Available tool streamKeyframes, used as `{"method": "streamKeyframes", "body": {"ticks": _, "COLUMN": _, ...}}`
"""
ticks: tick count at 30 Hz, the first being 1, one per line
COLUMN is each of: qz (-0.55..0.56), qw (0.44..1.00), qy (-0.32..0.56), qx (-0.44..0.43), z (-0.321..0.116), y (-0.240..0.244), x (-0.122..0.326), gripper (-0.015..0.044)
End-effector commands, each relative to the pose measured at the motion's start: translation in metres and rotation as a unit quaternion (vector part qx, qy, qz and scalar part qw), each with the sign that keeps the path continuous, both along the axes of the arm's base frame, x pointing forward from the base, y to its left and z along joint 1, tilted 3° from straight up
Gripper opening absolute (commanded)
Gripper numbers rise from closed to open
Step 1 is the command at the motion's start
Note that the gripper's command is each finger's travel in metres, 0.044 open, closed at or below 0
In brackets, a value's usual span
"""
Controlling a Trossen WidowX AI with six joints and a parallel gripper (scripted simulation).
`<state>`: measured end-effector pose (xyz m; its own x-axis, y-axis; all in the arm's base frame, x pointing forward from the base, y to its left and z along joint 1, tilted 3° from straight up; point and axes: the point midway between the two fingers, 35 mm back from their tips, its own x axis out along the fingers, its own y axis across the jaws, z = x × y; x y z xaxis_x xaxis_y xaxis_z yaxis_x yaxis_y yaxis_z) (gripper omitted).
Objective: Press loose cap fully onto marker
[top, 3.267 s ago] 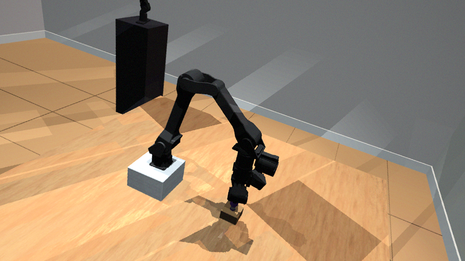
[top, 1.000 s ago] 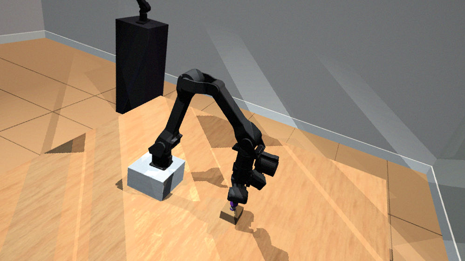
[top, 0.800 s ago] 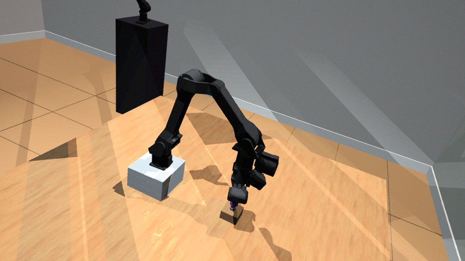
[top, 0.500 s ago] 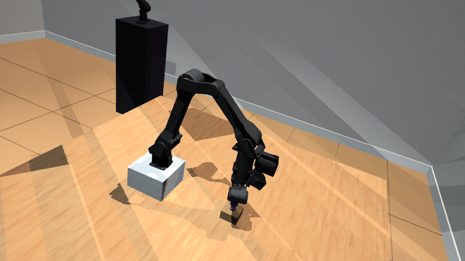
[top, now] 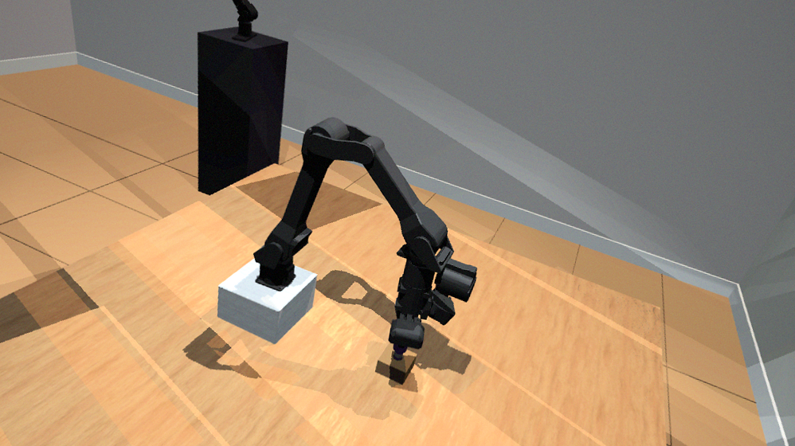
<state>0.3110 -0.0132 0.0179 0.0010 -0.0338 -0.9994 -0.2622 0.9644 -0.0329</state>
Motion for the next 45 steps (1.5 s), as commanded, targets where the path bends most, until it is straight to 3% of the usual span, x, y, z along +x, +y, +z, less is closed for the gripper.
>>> {"method": "streamKeyframes", "body": {"ticks": 1, "qz": 0.001, "qw": 1.0, "qy": 0.001, "qx": -0.001, "z": -0.0008, "y": -0.0004, "x": -0.0001, "gripper": 0.0}}
{"method": "streamKeyframes", "body": {"ticks": 40, "qz": 0.001, "qw": 1.0, "qy": 0.001, "qx": -0.001, "z": -0.0008, "y": -0.0004, "x": -0.0002, "gripper": 0.0}}
{"method": "streamKeyframes", "body": {"ticks": 45, "qz": 0.0, "qw": 1.0, "qy": 0.0, "qx": 0.0, "z": -0.0001, "y": 0.0, "x": 0.0, "gripper": 0.0131}}
